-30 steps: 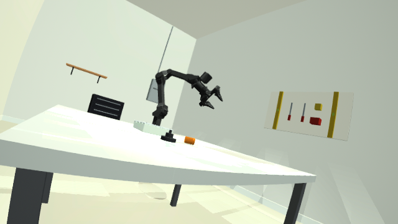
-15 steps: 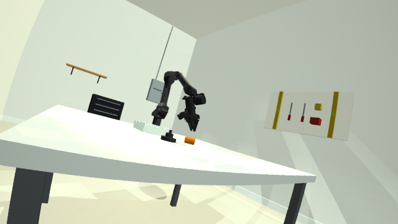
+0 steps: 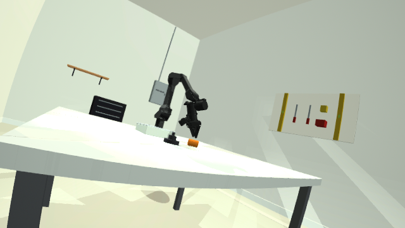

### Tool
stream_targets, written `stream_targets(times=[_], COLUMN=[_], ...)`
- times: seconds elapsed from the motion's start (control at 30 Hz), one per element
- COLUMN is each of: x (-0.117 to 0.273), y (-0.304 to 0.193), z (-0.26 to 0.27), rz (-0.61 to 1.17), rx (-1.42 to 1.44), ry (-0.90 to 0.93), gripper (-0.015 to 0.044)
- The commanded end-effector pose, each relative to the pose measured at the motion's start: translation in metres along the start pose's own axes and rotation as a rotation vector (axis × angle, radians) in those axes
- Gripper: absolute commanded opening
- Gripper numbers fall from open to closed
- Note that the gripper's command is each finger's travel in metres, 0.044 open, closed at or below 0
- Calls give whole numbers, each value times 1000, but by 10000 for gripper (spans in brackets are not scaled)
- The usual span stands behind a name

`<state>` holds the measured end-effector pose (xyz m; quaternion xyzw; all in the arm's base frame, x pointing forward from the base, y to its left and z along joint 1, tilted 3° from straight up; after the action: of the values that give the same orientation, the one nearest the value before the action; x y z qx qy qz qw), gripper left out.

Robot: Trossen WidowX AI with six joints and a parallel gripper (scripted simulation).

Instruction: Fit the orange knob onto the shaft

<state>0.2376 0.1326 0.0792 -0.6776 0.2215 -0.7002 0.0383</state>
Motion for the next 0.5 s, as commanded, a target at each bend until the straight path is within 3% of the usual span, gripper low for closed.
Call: stream_targets(times=[0.0, 0.47], x=[-8, -28], y=[4, 13], z=[-1, -1], rz=[-9, -10], rx=[1, 1], ry=[-7, -7], gripper=[440, 440])
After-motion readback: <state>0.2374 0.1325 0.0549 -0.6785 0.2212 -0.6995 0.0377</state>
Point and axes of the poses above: the point midway between the two fingers, 35 mm back from their tips, its own x axis back along the fingers, its own z axis across the jaws, y = z × x, the point moved 5 cm from there along x, back along the fingers, and after that the axes turned 2 degrees about x, right-handed, at the moved point
